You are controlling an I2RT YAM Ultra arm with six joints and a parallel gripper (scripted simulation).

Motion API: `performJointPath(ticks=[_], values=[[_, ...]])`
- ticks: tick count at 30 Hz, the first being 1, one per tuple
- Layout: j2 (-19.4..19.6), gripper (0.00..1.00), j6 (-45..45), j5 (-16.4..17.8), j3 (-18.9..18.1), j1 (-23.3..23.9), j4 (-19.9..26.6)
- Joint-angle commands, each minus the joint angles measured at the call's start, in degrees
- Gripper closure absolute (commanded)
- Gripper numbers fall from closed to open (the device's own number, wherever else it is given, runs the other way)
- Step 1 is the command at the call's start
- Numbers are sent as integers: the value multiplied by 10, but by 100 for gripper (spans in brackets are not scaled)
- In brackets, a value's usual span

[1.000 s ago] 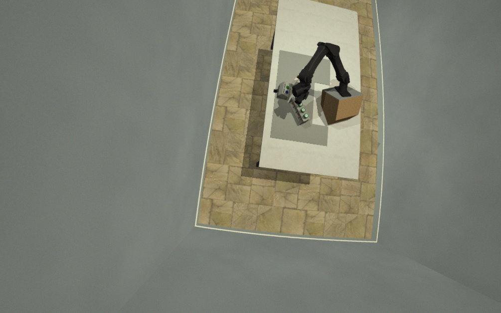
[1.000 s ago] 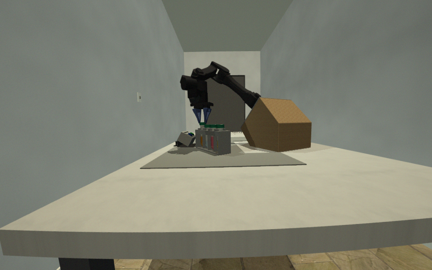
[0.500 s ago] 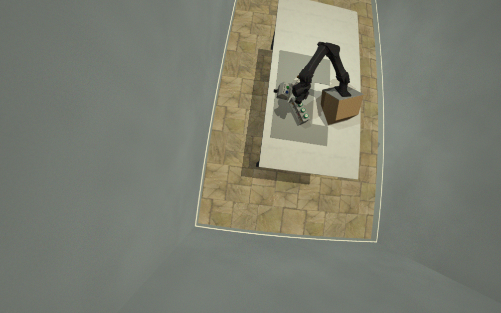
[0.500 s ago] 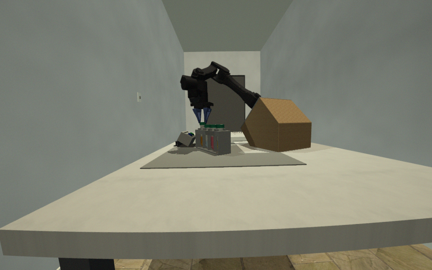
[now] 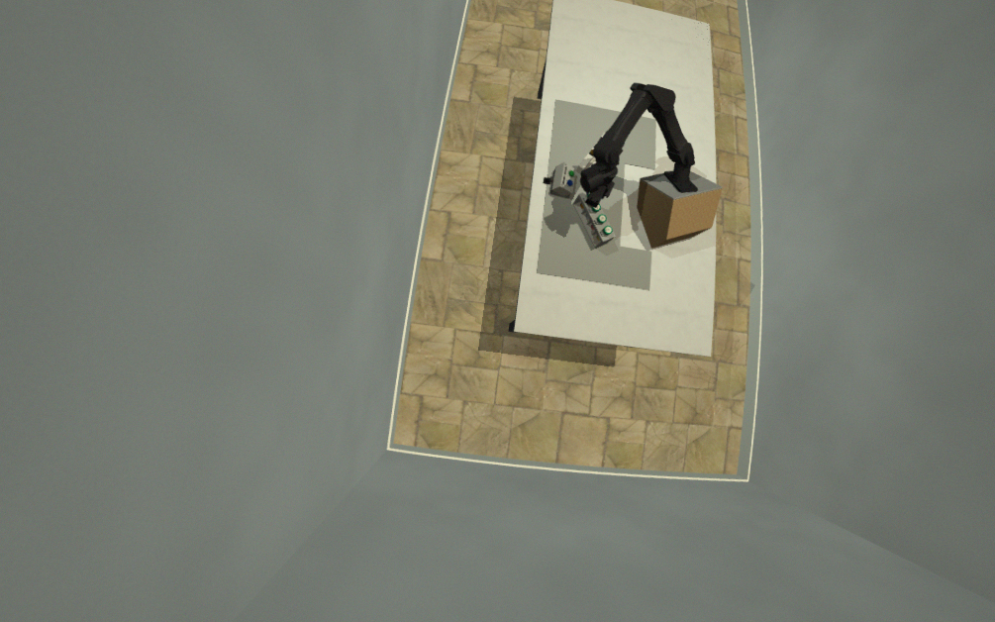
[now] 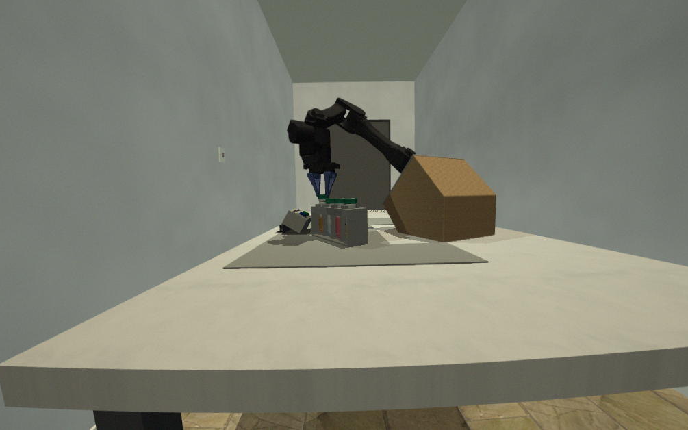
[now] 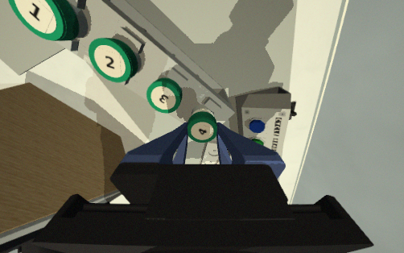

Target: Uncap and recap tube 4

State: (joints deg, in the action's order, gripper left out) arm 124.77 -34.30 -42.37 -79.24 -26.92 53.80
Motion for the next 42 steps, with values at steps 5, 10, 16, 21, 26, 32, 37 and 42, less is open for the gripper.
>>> performJointPath(ticks=[5,10,16,21,26,32,37,42], values=[[-17,100,-5,0,-2,-11,-1],[-20,100,1,1,-14,-12,10],[-19,100,1,2,-15,-12,4],[-18,100,1,1,-16,-12,8],[-13,100,1,1,-18,-12,10],[-5,100,1,1,-19,-12,9],[3,100,0,1,-21,-12,9],[-8,100,-1,1,-23,-12,7]])
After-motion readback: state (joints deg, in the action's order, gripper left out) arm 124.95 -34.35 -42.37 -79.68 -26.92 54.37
